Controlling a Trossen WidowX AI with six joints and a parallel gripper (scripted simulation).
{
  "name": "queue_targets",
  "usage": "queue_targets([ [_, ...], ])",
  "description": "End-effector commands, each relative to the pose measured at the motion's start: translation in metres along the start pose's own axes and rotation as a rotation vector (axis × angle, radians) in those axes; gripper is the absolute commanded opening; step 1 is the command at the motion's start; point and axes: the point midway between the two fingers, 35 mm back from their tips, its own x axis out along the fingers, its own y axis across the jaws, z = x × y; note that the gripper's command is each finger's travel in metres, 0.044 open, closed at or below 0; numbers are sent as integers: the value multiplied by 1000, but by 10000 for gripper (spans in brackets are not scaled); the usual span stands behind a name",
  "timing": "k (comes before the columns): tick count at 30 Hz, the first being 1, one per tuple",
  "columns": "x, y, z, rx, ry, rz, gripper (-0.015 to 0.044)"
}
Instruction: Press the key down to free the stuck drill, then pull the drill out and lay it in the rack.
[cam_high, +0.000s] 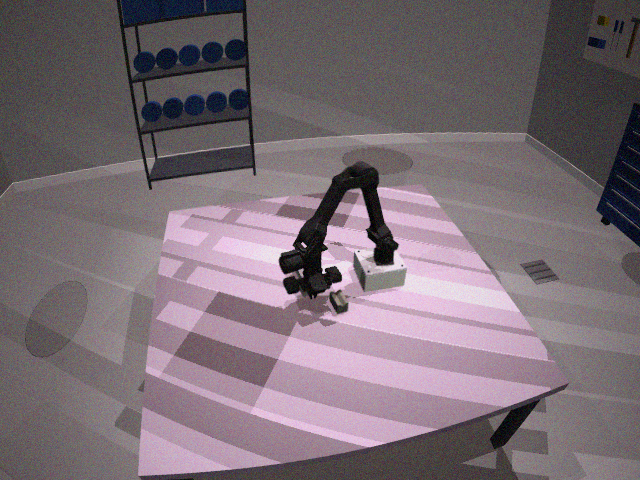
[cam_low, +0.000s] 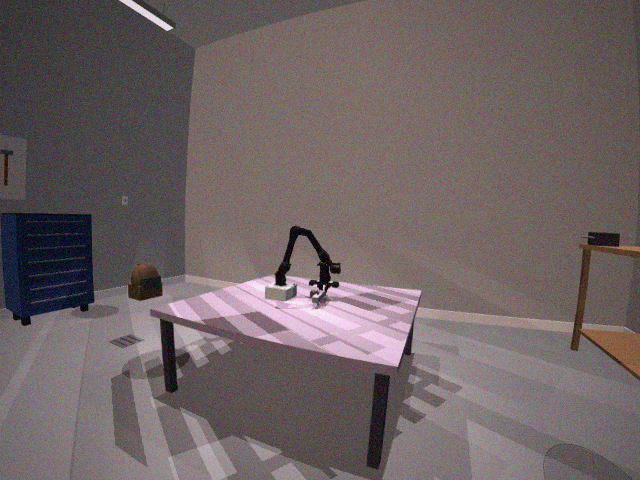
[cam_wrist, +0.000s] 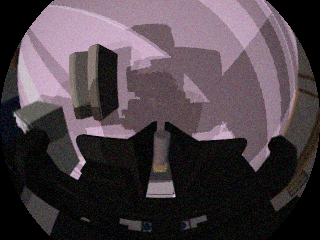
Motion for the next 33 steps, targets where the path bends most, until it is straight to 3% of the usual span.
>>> queue_targets([
  [1, 0, 0, 5, 2, -3, -1, 0],
  [25, -1, -1, 43, 2, -6, -1, 0],
  [33, 0, 0, 37, -2, -2, 2, 210],
])
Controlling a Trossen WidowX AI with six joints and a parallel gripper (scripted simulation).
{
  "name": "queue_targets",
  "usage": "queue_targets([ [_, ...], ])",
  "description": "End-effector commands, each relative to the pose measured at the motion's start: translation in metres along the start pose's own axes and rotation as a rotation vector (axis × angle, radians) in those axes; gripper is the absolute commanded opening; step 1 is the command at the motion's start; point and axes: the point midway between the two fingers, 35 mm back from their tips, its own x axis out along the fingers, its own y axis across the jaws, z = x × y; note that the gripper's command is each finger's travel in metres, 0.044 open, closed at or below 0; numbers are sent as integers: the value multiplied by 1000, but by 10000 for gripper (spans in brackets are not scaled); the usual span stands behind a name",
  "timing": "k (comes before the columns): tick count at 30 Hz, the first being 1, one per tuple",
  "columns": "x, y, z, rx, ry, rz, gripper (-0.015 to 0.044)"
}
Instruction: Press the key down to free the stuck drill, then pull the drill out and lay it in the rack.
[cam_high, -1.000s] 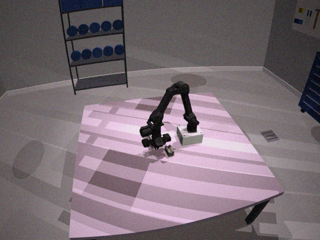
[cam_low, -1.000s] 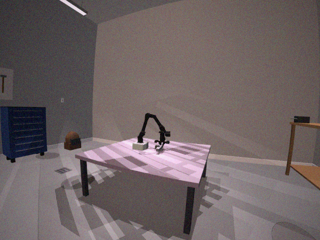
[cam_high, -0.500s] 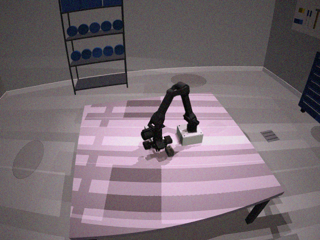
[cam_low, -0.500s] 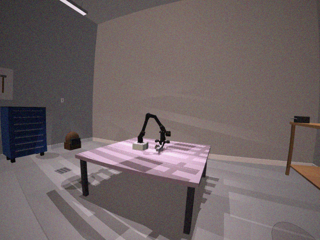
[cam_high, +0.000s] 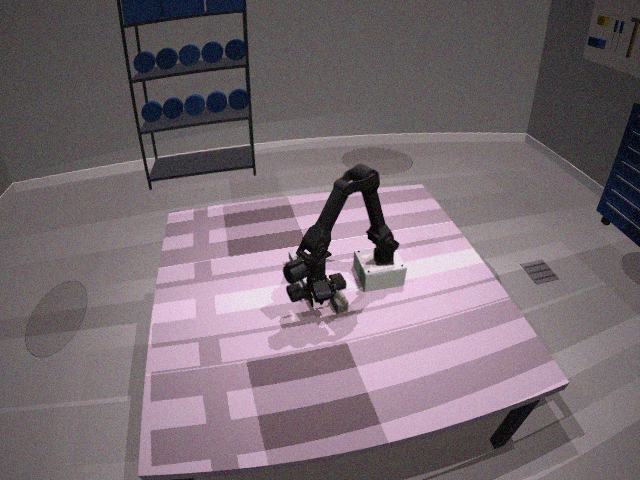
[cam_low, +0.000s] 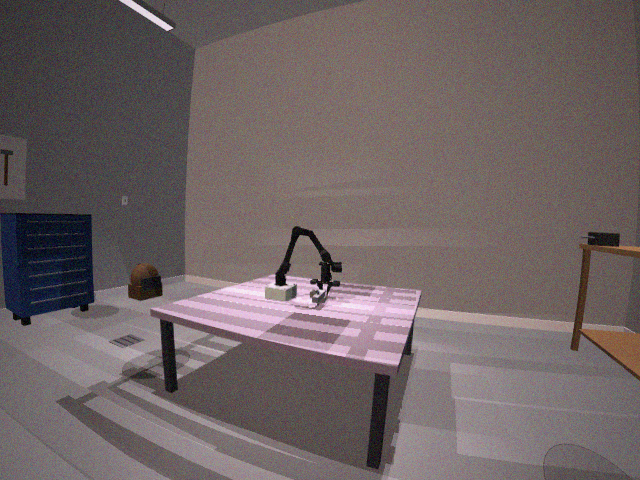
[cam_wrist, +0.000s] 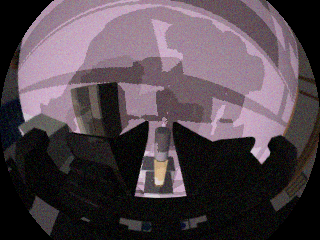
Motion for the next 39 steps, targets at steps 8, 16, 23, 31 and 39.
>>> queue_targets([
  [8, 1, 0, -4, 1, -1, -3, 420],
  [16, 3, 0, -8, 2, -1, -3, 440],
  [23, 4, -1, -11, 2, -1, -3, 440],
  [31, 5, -1, -14, 2, 0, -3, 440],
  [39, 6, -1, -18, 2, 0, -3, 440],
])
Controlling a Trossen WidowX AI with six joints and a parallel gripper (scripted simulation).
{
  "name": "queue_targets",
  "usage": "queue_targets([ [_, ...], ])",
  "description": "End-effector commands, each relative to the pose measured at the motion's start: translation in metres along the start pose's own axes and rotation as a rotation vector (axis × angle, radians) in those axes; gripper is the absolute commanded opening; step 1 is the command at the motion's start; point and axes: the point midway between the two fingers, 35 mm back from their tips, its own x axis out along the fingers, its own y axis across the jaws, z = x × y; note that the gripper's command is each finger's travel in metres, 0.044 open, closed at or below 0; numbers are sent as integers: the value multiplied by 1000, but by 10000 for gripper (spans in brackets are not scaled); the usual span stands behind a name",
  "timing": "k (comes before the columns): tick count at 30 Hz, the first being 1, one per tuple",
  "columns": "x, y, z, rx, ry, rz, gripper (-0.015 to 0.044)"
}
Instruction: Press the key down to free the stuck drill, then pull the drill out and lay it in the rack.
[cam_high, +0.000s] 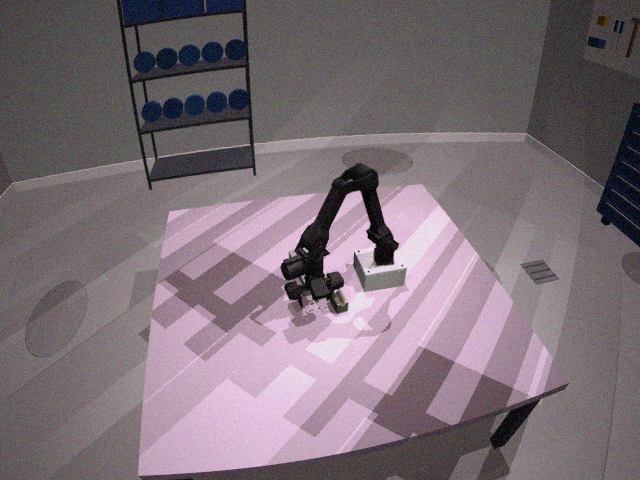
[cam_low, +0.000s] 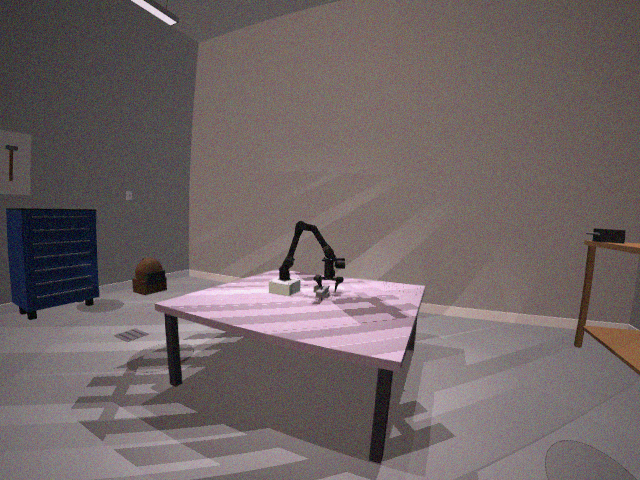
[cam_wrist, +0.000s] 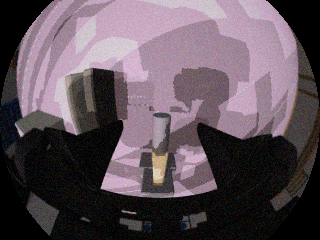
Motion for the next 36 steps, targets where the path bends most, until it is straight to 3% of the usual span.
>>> queue_targets([
  [1, 1, 1, -3, -4, 4, 1, 440],
  [17, 0, 0, 0, 0, 0, 0, 20],
  [36, -4, 2, 0, -4, 4, 1, 0],
])
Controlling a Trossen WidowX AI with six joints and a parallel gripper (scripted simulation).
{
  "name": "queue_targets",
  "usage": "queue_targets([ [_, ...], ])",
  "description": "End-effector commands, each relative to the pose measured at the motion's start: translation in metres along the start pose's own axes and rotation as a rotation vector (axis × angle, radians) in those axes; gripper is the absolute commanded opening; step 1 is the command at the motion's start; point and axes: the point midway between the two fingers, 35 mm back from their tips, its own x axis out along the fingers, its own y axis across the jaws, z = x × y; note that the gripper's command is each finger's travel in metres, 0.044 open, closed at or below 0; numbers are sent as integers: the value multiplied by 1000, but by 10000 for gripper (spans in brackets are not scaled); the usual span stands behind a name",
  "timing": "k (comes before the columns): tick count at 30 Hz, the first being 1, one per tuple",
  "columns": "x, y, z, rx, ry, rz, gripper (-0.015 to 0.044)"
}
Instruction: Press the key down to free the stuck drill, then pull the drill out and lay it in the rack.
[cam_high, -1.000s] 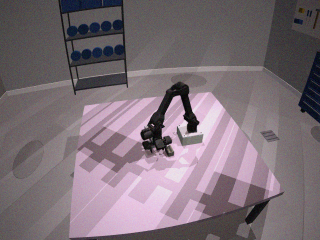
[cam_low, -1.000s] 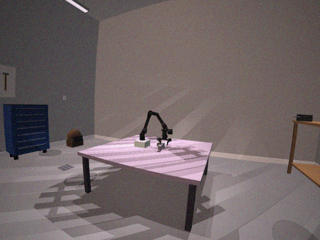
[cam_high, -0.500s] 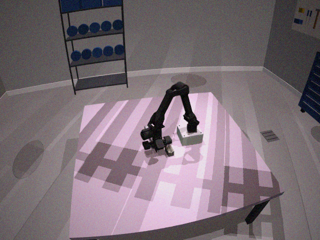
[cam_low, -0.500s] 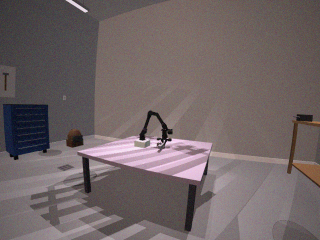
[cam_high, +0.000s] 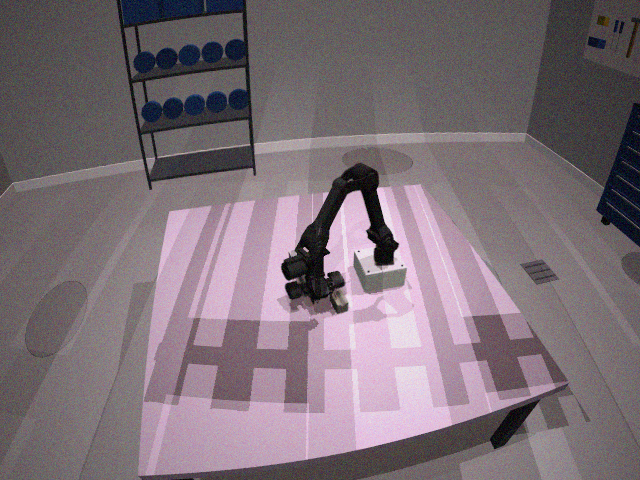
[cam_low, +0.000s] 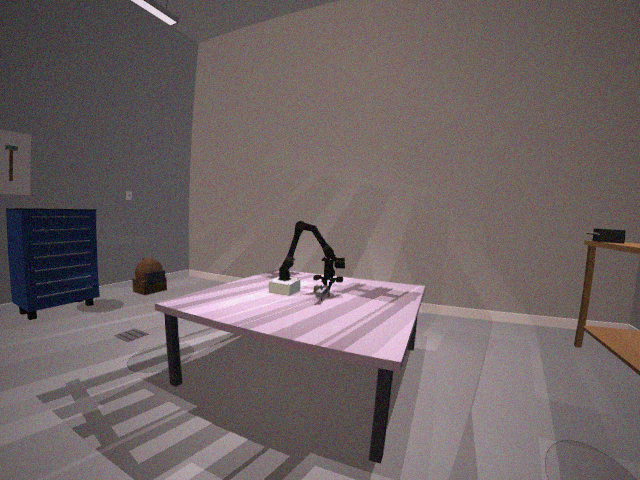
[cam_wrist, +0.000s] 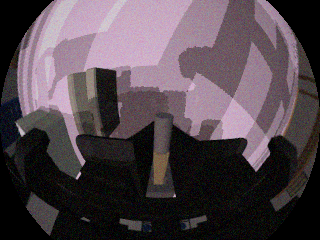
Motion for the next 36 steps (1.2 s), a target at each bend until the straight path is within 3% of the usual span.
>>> queue_targets([
  [1, -2, 0, -1, 1, 4, 0, 0],
  [36, -2, -1, 50, 1, 0, 0, 0],
])
